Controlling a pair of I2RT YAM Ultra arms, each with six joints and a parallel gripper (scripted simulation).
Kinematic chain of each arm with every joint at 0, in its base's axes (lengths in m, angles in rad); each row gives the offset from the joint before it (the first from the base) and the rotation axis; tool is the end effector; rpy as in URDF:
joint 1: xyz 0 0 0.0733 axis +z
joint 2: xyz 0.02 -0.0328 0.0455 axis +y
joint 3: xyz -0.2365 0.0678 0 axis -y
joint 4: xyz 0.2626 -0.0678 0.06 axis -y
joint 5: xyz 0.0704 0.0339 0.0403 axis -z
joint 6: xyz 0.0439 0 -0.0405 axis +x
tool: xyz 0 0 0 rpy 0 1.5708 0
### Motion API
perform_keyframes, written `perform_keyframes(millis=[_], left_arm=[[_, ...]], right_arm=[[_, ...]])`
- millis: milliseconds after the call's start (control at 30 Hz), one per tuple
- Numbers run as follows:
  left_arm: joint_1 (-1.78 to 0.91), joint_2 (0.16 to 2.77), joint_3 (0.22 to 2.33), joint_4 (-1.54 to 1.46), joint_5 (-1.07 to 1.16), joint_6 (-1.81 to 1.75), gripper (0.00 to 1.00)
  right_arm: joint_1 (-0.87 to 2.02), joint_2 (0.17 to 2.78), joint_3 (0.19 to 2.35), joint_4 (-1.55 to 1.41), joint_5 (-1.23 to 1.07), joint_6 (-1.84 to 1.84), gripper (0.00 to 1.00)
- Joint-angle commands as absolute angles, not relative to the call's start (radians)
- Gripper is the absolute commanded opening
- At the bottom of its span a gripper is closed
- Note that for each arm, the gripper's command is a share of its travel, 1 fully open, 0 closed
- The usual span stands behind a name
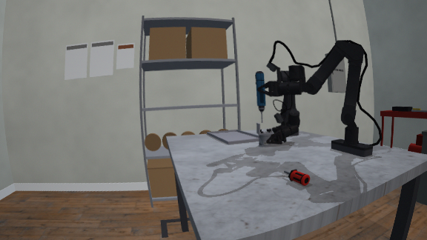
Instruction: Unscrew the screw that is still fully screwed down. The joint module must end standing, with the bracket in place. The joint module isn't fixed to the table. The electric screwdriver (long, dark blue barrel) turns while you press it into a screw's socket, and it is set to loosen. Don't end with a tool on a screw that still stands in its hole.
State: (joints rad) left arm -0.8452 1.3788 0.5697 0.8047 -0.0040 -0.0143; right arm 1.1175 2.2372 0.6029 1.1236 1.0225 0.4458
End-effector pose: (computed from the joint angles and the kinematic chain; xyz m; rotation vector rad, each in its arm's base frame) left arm 0.2092 -0.2339 0.2016 0.6489 1.4790 -0.6670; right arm 0.1600 0.2454 -0.0069 -0.0334 1.8282 0.0254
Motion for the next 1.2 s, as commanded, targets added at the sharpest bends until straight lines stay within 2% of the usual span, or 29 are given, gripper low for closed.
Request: perform_keyframes(millis=[0, 1167], left_arm=[[-0.847, 1.373, 0.579, 0.896, 0.002, -0.019, 0.42], [-0.845, 1.402, 0.551, 0.975, 0.003, -0.019, 0.42]], right_arm=[[1.117, 2.231, 0.605, 1.126, 1.023, 0.447, 0.59], [1.117, 2.231, 0.605, 1.126, 1.023, 0.447, 0.59]])
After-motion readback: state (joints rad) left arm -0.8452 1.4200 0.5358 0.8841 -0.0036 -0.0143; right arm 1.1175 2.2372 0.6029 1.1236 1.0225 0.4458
